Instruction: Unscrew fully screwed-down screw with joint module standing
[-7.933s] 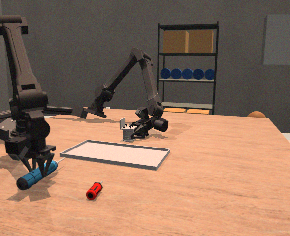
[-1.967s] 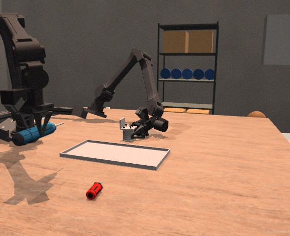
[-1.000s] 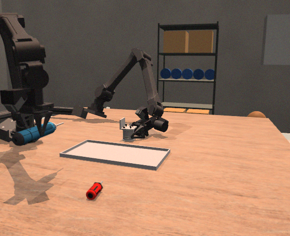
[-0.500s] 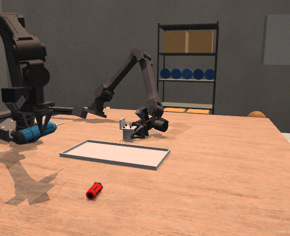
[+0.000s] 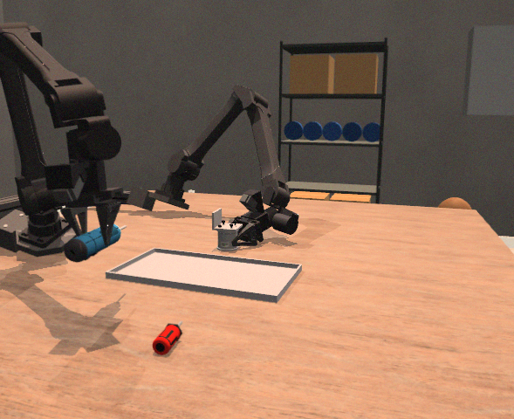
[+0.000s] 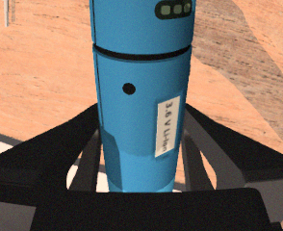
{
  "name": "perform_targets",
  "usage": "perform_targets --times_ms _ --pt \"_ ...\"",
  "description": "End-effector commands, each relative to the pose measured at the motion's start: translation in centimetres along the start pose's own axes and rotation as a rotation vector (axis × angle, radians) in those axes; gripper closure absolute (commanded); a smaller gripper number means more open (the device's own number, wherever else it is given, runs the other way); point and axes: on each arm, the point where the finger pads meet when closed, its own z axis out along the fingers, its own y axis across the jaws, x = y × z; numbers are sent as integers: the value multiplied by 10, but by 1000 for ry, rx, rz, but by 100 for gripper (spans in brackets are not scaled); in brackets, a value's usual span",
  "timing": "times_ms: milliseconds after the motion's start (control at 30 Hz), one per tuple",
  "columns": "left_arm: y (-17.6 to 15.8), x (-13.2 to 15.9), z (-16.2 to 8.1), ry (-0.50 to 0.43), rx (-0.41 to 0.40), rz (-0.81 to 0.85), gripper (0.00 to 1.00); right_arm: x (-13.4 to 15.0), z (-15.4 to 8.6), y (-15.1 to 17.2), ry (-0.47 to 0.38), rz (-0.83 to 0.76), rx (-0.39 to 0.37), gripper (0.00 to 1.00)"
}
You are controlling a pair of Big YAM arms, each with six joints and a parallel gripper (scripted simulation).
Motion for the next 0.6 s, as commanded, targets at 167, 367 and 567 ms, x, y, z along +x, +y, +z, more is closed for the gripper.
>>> perform_targets --times_ms 167,367,567 --pt "8 -4 -3 -1 -11 17 41 11 -14 31 -81 -125 -100 58" --pt "8 -4 -3 -1 -11 17 41 20 -16 52 -116 -200 -149 58" --pt "8 -4 -3 -1 -11 17 41 29 -11 55 -118 -232 -157 58"
